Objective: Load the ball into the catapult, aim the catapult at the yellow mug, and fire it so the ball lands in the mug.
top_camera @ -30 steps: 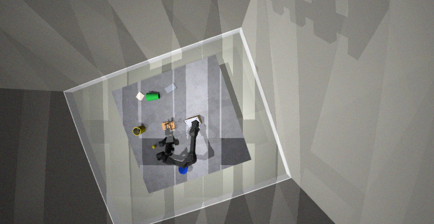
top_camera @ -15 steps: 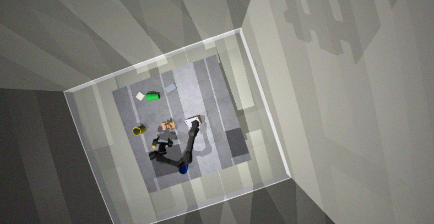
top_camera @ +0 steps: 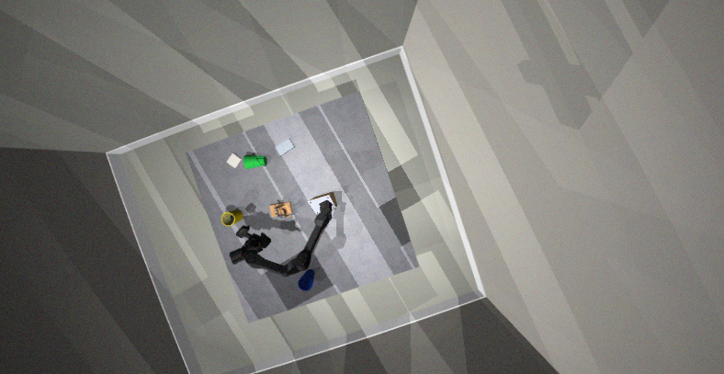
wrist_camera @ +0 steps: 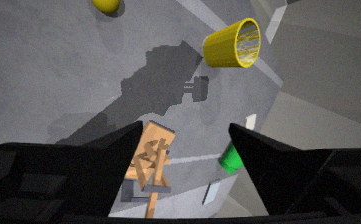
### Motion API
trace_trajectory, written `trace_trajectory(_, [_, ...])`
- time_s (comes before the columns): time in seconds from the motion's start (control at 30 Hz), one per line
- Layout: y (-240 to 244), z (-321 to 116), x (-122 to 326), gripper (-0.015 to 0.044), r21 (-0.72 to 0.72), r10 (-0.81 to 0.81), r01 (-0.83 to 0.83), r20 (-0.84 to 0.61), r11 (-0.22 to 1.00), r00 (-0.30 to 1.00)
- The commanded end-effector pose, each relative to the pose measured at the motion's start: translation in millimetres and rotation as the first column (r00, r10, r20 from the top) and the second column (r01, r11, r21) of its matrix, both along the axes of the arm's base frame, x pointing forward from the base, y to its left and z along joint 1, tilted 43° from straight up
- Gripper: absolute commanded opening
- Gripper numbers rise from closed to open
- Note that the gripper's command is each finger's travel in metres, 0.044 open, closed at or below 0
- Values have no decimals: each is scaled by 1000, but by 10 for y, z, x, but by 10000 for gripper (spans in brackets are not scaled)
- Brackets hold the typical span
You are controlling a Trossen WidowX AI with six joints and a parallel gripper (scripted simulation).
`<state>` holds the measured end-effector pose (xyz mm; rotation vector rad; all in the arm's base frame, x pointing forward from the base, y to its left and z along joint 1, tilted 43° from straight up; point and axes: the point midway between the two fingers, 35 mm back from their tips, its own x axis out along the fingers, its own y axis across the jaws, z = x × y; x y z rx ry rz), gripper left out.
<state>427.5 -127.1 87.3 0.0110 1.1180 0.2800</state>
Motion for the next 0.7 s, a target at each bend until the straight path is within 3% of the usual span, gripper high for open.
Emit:
trace_trajectory(0.0, [-163,-11,130,440,58,-85,84,25,995,996])
trace_trajectory(0.33, [-710,-6,429,440,243,-335,310,68,919,940])
trace_trajectory(0.67, [-1287,23,629,440,451,-544,466,55,761,837])
